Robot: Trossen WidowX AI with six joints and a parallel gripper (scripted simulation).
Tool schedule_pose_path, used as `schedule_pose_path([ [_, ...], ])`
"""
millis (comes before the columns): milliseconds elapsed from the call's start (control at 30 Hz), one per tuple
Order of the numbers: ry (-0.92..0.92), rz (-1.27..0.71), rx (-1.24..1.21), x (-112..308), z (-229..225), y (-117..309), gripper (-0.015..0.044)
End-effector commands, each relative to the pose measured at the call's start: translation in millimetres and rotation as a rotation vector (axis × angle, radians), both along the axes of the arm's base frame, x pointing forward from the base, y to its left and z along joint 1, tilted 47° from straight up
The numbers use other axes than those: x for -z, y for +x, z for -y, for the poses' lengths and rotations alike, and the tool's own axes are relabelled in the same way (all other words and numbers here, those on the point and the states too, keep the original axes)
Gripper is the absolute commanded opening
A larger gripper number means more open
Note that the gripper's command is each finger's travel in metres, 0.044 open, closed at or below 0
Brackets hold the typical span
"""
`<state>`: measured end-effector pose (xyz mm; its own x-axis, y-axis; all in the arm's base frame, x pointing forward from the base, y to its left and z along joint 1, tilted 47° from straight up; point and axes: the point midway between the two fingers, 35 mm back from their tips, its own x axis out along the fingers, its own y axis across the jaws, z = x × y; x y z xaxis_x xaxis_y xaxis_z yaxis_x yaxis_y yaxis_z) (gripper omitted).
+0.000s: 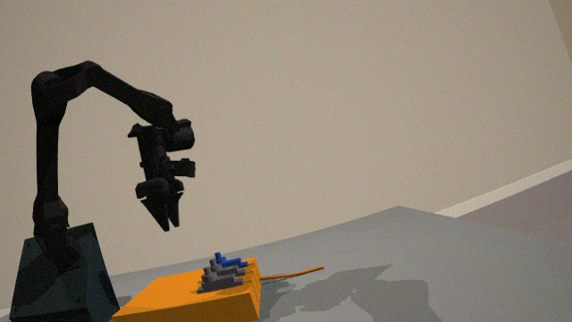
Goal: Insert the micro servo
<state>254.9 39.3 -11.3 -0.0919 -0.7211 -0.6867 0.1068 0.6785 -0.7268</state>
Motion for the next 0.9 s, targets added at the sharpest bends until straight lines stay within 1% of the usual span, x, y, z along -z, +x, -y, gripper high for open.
schedule_pose_path([
  [0, 0.005, 0.003, 0.000, -13.0, -13.7, 0.1, 0.0440],
  [133, 0.004, 0.005, -0.004, -32.5, -33.2, 2.8, 0.0440],
  [867, 0.004, 0.005, -0.004, -32.5, -33.2, 2.8, 0.0440],
])
